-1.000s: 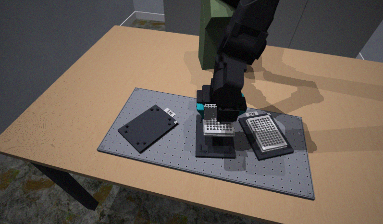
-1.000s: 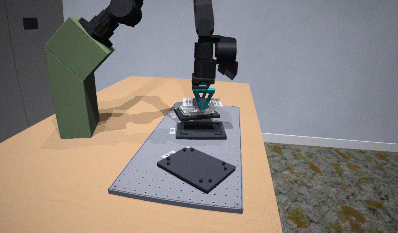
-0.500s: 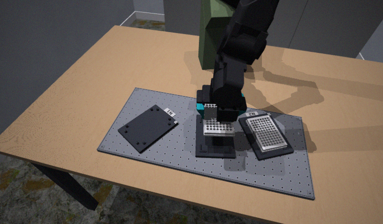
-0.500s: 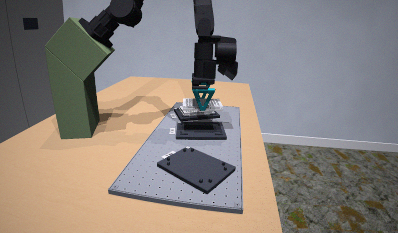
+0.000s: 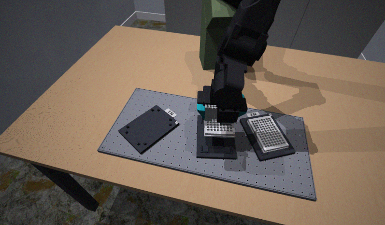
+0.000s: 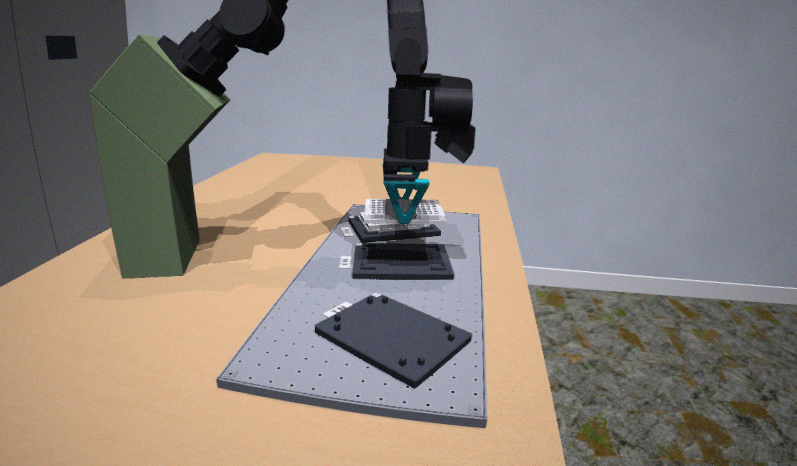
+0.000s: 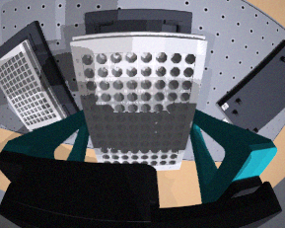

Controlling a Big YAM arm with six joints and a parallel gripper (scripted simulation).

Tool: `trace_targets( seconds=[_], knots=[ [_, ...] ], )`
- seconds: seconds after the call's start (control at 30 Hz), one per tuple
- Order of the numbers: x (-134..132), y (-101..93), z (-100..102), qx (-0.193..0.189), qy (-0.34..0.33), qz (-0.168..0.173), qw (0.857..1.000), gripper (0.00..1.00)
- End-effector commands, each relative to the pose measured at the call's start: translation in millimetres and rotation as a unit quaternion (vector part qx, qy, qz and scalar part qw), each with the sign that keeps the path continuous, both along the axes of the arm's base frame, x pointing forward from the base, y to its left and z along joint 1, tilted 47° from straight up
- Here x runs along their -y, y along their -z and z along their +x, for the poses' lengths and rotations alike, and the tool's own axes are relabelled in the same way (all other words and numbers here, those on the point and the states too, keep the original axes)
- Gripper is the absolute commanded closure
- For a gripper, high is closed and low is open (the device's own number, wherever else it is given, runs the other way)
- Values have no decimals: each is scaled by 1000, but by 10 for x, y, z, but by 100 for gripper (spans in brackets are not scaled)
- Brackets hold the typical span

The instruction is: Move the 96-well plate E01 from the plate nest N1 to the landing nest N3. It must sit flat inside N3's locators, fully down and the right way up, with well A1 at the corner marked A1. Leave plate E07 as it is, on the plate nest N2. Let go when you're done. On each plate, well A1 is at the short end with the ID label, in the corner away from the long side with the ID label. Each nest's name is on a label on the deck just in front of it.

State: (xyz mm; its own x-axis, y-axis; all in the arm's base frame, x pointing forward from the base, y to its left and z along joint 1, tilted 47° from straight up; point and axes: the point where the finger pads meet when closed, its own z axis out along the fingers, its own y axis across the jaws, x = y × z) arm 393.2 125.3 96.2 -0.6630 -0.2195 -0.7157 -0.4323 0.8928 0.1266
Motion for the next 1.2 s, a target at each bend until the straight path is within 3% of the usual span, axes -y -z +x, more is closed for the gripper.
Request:
trace_targets(
  seconds=[0.0,0.33,0.37,0.8,0.9,0.93,1.17],
  knots=[
    [-72,-8,77,6,0,5,1000,100],
    [-111,38,141,13,-1,4,1000,100],
    [-132,114,152,4,-1,3,1000,100],
    [-225,247,300,5,-1,4,1000,100],
    [-215,194,302,13,-1,5,1000,100],
    [-235,285,306,4,-1,3,1000,100],
    [-281,373,368,3,-1,4,1000,100]
  ],
)
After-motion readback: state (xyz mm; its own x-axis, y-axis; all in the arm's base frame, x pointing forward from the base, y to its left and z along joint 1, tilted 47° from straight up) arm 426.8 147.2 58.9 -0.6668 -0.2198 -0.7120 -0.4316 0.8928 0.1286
